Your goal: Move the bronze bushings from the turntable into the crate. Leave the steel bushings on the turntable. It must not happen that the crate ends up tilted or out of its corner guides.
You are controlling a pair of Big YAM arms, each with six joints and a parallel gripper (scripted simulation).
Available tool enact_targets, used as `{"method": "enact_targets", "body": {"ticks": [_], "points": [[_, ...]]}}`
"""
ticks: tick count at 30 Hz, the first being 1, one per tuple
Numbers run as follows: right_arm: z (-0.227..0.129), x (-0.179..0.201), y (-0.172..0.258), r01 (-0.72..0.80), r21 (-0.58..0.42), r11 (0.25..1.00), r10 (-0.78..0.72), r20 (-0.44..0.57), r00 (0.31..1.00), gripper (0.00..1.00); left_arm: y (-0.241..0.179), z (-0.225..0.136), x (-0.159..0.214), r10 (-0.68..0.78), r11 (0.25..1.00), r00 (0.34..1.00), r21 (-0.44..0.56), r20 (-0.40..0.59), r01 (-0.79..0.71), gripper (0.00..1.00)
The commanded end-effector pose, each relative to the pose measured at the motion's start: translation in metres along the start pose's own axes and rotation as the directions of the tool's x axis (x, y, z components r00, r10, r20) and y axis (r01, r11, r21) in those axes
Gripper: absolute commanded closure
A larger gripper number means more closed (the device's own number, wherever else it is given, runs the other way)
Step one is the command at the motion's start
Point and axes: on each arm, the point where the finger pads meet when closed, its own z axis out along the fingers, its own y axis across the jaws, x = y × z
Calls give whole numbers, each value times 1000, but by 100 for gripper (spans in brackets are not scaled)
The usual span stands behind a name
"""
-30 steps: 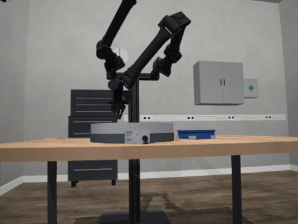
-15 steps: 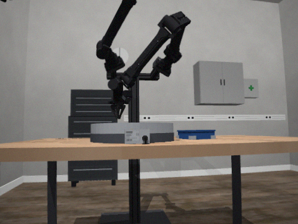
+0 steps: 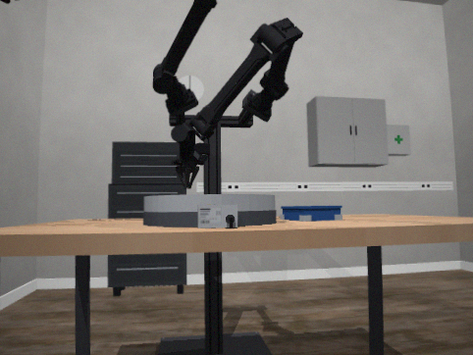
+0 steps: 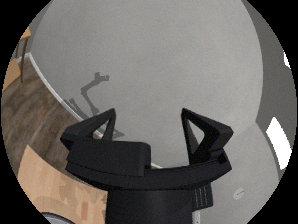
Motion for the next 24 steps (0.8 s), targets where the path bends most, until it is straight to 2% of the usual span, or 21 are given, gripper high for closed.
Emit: {"method": "enact_targets", "body": {"ticks": [1,24], "points": [[-4,-33,-7,8,15,1000,-9,54,999,0,-2,-7,0,-3,1000,1000,11,0,3,85],[-4,-33,-7,8,15,1000,-9,54,999,0,-8,-9,-1,-4,1000,1000,18,1,4,85]]}}
